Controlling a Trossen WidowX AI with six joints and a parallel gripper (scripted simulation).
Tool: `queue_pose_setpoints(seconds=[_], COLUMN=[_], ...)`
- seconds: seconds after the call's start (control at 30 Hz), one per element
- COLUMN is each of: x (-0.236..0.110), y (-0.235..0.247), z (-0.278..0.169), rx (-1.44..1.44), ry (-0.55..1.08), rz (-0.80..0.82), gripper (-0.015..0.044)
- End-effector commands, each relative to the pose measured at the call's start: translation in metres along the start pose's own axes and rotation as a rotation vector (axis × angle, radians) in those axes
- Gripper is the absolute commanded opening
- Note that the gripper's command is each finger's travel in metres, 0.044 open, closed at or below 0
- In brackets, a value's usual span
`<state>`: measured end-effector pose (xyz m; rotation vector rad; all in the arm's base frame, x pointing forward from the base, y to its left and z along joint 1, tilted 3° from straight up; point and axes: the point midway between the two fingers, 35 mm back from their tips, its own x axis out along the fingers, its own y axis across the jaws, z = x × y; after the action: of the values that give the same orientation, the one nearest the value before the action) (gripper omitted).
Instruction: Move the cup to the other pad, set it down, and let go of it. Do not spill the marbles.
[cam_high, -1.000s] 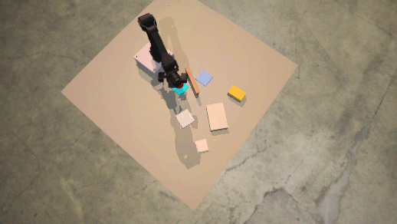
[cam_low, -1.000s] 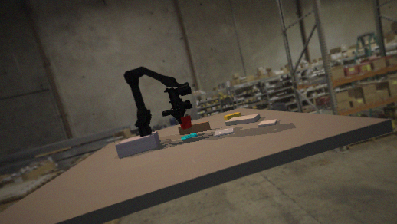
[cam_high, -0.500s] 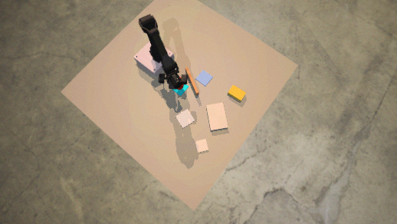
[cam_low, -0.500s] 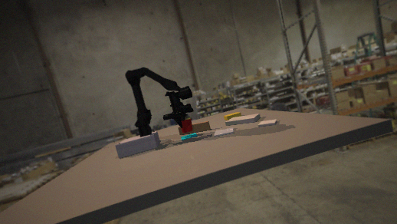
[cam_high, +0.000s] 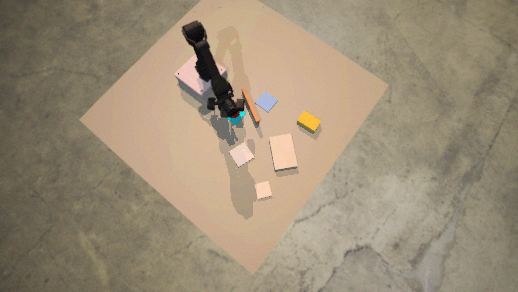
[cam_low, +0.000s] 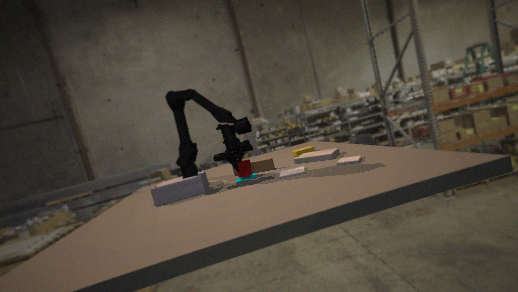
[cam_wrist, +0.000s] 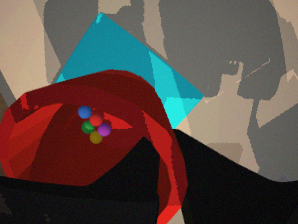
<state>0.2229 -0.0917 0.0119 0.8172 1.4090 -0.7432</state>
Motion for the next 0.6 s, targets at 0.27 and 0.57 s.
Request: queue_pose_setpoints(seconds=[0.27, 0.57], x=[0.0006, 0.0006], y=[-0.0002, -0.0002], z=[-0.0002, -0.0002], rx=[0.0, 0.0], ry=[0.001, 0.001], rz=[-0.001, -0.001], gripper=[0.0, 0.0128])
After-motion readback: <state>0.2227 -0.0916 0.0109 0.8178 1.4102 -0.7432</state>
